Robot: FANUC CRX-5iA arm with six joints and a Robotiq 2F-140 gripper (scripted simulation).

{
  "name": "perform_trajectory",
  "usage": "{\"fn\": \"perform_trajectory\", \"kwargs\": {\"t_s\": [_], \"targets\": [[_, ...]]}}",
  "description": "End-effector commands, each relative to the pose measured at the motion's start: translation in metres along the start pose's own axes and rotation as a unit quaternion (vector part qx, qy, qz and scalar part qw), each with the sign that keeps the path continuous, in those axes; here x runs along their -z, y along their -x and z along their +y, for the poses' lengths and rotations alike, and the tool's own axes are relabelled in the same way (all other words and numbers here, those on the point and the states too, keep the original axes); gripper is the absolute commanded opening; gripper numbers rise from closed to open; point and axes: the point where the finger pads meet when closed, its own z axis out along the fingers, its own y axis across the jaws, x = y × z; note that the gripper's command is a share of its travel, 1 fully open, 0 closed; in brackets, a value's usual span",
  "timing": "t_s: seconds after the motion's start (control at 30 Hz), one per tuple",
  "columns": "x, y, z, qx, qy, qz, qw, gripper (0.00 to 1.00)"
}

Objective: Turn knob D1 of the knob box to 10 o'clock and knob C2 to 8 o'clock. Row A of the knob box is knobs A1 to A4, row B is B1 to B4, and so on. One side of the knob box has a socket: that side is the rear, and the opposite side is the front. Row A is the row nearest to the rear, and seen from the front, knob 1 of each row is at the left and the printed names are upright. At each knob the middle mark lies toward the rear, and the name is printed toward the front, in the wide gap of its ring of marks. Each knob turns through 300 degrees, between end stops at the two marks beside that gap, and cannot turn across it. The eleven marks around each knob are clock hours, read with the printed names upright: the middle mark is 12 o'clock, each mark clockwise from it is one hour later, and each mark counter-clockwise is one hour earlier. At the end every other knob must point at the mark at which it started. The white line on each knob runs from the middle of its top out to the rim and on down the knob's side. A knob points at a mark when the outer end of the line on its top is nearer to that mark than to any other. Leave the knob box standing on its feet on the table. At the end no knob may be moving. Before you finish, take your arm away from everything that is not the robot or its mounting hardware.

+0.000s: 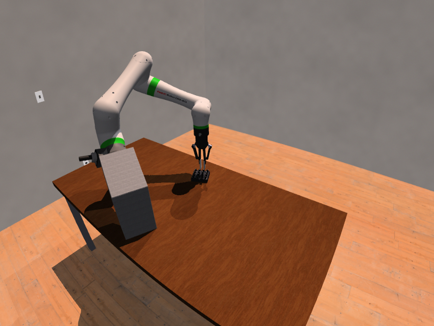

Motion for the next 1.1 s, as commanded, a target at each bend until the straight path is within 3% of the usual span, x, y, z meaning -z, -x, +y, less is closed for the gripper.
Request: {"fn": "perform_trajectory", "kwargs": {"t_s": [0.0, 0.6, 0.8, 1.07], "targets": [[0.0022, 0.0000, 0.0002, 0.000, 0.000, 0.000, 1.000, 0.12], [0.0025, 0.0000, 0.0002, -0.010, 0.000, 0.000, 1.000, 0.12], [0.0031, 0.0000, 0.0002, -0.052, 0.000, 0.000, 0.999, 0.12], [0.0051, 0.0000, 0.0002, -0.206, 0.000, 0.000, 0.979, 0.12]]}}
